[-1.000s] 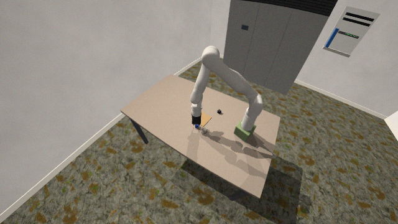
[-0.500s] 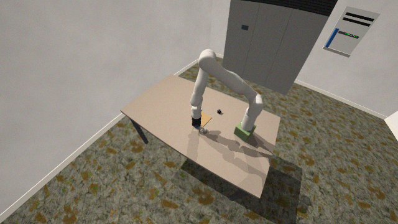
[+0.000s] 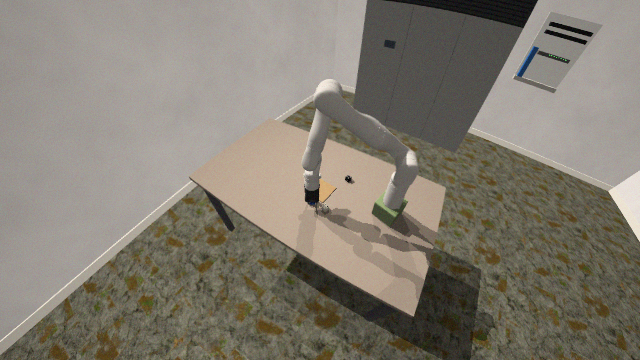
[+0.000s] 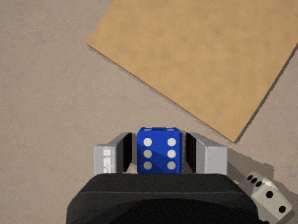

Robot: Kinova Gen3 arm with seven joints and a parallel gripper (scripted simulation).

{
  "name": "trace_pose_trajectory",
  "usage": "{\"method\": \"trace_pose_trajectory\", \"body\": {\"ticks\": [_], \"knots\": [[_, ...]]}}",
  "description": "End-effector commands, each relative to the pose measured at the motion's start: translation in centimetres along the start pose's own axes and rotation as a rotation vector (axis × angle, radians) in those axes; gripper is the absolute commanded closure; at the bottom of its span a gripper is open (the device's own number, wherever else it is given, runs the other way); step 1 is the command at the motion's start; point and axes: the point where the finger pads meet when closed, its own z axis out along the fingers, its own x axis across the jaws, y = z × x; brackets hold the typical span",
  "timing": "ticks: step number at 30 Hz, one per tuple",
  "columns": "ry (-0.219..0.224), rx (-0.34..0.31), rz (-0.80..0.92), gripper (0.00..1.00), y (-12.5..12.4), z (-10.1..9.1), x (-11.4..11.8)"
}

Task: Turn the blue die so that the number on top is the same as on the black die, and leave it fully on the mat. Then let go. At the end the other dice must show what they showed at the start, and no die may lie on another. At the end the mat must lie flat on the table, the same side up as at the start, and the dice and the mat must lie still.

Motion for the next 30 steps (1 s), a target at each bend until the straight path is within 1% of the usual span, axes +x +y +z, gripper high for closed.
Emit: {"method": "trace_pose_trajectory", "body": {"ticks": [1, 24, 25, 30], "knots": [[-0.002, 0.0, 0.0, 0.13, -0.01, -0.06, -0.06], [-0.002, 0.0, 0.0, 0.13, -0.01, -0.06, -0.06], [-0.002, 0.0, 0.0, 0.43, -0.01, -0.06, -0.06], [-0.002, 0.0, 0.0, 0.43, -0.01, -0.06, -0.06]]}}
